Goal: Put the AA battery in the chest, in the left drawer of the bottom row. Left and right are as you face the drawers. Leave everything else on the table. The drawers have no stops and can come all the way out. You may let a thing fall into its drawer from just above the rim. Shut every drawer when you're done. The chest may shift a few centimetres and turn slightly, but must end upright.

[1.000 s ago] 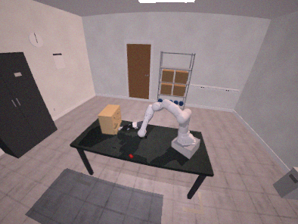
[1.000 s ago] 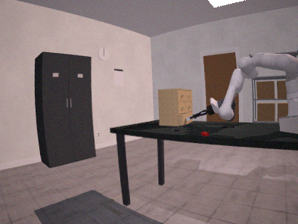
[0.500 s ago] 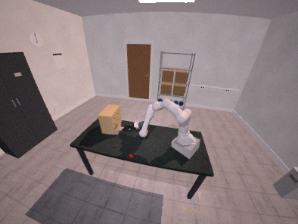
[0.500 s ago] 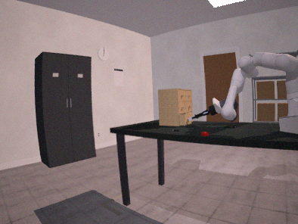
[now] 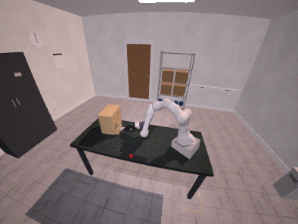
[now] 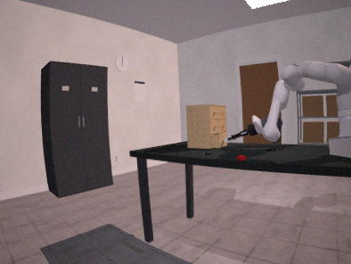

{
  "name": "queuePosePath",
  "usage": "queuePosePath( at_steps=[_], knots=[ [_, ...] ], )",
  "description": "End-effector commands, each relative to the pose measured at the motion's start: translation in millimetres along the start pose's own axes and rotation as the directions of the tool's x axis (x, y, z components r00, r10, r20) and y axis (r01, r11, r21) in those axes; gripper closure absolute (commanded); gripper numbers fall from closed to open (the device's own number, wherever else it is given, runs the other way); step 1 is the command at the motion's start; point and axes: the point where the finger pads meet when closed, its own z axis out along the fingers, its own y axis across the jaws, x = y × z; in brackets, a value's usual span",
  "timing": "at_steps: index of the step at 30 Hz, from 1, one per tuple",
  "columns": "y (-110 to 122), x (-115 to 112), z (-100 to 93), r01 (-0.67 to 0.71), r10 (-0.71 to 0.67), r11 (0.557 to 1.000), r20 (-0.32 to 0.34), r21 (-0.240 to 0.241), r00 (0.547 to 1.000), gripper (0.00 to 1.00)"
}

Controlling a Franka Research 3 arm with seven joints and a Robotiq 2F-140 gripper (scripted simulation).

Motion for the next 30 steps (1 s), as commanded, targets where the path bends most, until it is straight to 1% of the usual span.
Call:
queuePosePath(
  at_steps=[1, 27, 30],
  knots=[
    [1.5, -0.7, -3.3, 0.005, -0.005, 1.0, -0.003, -0.001, 1.0, 0.83],
    [1.5, -1.4, -5.2, 0.005, -0.005, 1.0, -0.003, -0.001, 1.0, 0.83],
    [1.5, -1.4, -5.2, 0.005, -0.005, 1.0, -0.003, -0.001, 1.0, 0.79]
  ],
)
